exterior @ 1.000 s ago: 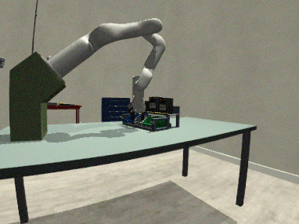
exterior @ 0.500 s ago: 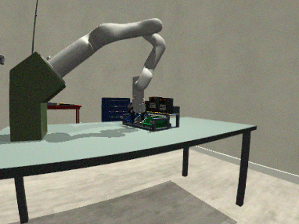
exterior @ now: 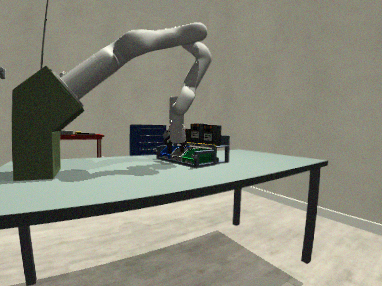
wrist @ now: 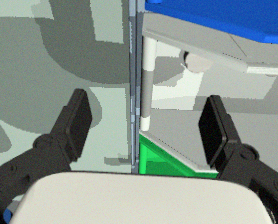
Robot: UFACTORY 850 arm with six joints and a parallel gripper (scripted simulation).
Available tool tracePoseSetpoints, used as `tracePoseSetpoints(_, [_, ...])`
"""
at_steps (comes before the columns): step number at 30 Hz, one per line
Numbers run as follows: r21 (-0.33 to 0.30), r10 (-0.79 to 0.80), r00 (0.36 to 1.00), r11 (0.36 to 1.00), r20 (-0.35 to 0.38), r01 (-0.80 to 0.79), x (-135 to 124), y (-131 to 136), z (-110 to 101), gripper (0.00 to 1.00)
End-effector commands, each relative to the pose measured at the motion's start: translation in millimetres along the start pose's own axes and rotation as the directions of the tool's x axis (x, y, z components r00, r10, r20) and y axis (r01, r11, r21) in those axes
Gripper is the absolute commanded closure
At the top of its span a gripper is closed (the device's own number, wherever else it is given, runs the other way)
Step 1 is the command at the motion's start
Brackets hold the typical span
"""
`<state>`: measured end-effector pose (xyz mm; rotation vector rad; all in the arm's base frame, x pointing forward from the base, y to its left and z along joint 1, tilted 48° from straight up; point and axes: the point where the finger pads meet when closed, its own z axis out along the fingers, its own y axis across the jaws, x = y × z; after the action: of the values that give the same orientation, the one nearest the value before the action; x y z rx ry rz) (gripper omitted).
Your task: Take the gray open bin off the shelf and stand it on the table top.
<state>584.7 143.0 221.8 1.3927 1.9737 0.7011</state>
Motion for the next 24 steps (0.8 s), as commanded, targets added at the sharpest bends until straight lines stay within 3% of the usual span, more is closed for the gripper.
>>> tracePoseSetpoints(1, [-0.001, 0.0, 1.0, 1.0, 0.0, 0.0, 0.0, 0.3, -0.3, 0.0])
tracePoseSetpoints(24, [-0.001, 0.0, 1.0, 1.0, 0.0, 0.0, 0.0, 0.4, -2.8, 0.0])
